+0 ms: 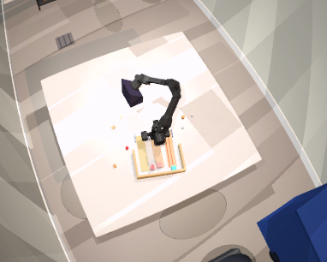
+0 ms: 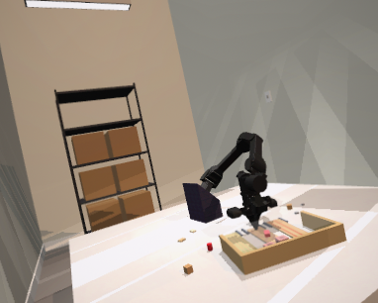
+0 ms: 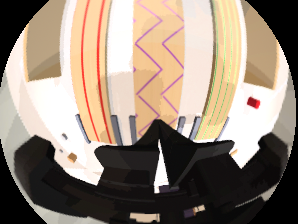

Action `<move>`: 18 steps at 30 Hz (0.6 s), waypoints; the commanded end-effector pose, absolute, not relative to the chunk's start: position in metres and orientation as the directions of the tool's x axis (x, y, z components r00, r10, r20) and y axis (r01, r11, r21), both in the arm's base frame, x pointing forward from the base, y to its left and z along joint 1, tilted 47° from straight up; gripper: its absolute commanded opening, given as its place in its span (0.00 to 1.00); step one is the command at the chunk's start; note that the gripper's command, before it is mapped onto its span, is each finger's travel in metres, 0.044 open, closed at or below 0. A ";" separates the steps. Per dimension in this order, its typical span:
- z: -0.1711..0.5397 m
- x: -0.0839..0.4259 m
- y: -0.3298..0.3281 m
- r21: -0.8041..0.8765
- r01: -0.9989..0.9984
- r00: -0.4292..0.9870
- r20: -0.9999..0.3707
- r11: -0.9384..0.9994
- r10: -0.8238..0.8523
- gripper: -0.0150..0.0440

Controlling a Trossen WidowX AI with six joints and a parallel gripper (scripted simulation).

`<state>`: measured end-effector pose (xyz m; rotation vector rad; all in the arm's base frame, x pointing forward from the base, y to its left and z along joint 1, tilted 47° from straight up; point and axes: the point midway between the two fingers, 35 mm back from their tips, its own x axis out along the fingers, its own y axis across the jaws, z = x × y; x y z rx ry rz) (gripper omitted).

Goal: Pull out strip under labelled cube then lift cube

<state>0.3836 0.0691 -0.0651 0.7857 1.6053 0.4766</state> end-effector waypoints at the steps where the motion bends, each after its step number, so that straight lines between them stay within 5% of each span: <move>1: -0.065 0.384 0.070 0.696 0.227 -0.044 -0.692 0.682 0.721 0.25; 18: -0.066 0.384 0.071 0.696 0.227 -0.044 -0.692 0.682 0.721 0.25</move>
